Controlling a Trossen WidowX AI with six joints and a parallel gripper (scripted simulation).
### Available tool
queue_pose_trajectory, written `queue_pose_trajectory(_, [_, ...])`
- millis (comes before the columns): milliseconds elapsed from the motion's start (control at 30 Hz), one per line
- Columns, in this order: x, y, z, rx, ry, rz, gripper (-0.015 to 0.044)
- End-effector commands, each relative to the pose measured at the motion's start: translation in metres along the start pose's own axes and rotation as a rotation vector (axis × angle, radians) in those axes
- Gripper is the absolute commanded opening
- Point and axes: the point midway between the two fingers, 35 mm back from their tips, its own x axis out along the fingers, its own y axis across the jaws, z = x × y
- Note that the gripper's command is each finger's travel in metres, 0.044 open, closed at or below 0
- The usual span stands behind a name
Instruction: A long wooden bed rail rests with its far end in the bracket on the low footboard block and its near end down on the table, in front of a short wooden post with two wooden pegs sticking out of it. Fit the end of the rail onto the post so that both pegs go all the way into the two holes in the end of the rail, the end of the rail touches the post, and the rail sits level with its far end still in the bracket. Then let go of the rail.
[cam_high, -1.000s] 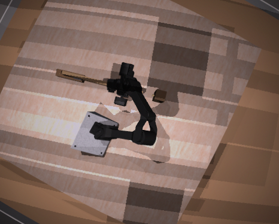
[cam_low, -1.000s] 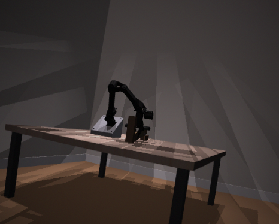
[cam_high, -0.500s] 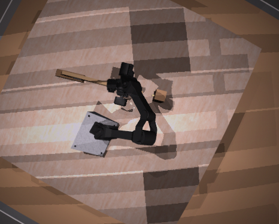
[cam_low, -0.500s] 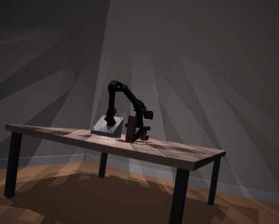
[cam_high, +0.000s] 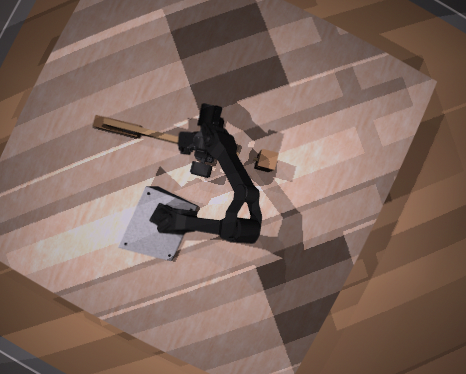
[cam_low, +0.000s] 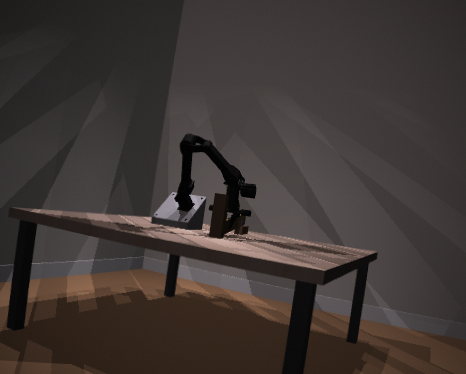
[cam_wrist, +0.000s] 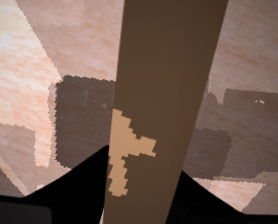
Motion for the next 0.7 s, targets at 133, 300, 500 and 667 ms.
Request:
queue_pose_trajectory(133, [-0.006,-0.002,0.001,-0.003,-0.009,-0.005,0.0000])
queue_pose_trajectory(300, [-0.009,-0.002,0.001,-0.003,-0.009,-0.005,0.0000])
queue_pose_trajectory(500, [-0.012,-0.003,0.001,-0.003,-0.009,-0.005,0.0000])
queue_pose_trajectory(667, [-0.014,-0.003,0.001,-0.003,-0.009,-0.005,0.0000])
